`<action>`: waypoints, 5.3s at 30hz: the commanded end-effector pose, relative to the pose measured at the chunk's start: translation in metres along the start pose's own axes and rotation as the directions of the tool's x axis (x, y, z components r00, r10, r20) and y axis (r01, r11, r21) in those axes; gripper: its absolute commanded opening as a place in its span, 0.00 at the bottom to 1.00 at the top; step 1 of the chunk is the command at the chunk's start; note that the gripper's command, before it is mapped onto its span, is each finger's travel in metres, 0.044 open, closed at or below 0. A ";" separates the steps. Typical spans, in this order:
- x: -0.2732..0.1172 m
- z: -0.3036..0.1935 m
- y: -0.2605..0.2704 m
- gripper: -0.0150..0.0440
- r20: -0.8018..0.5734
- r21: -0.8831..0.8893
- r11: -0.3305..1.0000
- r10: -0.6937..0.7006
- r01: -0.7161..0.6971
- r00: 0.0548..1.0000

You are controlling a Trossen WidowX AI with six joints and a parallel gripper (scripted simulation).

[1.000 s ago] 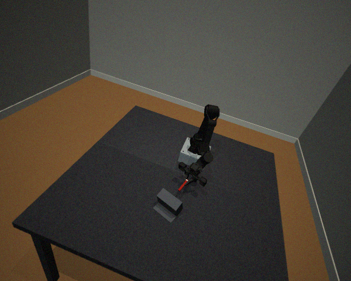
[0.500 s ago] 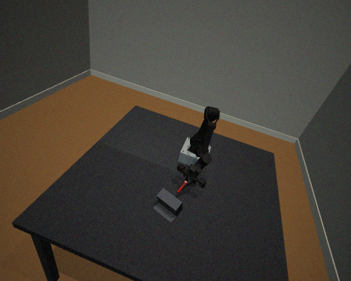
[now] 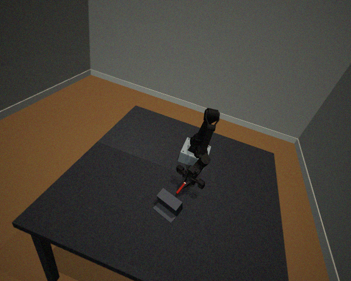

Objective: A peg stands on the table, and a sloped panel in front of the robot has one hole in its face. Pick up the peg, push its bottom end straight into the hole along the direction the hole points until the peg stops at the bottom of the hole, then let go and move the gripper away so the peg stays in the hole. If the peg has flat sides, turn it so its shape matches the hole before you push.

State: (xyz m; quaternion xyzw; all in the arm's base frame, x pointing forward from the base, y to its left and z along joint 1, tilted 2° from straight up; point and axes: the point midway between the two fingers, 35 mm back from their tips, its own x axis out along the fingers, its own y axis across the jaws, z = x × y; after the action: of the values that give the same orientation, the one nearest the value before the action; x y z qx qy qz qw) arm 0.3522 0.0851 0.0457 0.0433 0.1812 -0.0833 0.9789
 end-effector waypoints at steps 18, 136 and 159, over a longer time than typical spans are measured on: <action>0.016 -0.002 0.000 0.25 -0.002 -0.006 1.000 0.003 -0.003 1.000; 0.050 -0.004 0.001 0.25 0.009 0.005 1.000 0.001 -0.001 1.000; 0.059 -0.005 0.001 0.25 0.010 0.005 1.000 0.001 -0.001 1.000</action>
State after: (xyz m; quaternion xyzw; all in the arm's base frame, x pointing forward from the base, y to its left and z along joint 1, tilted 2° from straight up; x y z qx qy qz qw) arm 0.4049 0.0770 0.0234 0.0491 0.1733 -0.0858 0.9799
